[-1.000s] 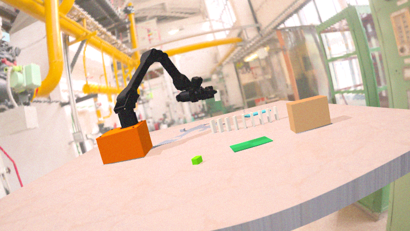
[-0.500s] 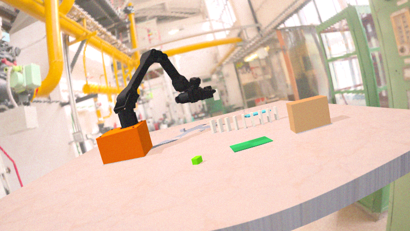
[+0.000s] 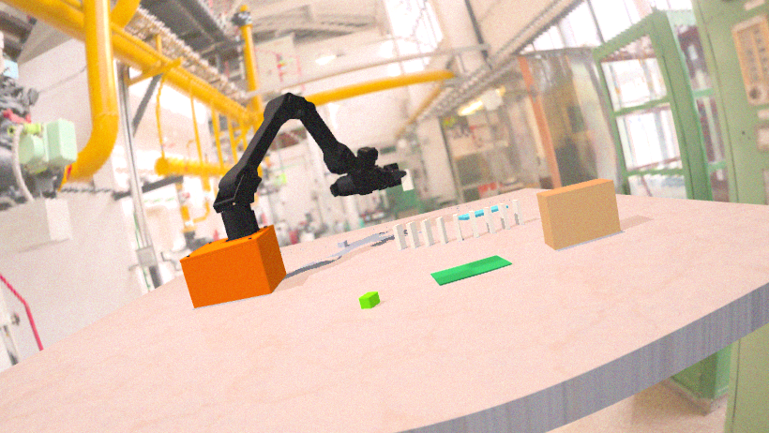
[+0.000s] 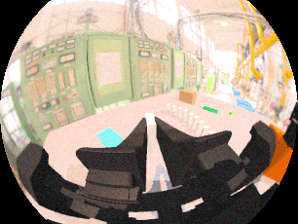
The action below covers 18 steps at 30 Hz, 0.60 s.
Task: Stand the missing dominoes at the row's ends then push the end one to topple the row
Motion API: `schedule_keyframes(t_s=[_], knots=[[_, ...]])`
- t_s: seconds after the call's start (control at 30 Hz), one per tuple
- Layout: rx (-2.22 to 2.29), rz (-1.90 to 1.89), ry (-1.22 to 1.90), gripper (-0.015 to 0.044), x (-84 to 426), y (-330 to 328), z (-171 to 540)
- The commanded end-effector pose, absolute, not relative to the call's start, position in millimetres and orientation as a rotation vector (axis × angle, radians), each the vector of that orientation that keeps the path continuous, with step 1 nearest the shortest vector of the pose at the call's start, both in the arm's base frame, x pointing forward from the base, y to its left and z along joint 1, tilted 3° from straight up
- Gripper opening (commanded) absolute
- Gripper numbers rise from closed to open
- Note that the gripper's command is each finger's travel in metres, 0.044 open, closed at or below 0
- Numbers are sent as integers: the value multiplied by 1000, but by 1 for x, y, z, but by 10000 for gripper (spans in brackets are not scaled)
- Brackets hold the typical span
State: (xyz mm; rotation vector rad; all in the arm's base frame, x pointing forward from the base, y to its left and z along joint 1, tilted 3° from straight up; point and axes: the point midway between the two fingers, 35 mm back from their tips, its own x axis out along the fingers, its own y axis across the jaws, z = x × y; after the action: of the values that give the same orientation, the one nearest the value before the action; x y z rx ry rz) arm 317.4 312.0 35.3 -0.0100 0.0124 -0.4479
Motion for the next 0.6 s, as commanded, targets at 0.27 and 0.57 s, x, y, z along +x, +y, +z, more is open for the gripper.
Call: schedule_keyframes(t_s=[0.27, 0.57], knots=[[-14, -446, 21, 25, 322, 318, 3], [-12, -446, 20, 25, 324, 320, -18]])
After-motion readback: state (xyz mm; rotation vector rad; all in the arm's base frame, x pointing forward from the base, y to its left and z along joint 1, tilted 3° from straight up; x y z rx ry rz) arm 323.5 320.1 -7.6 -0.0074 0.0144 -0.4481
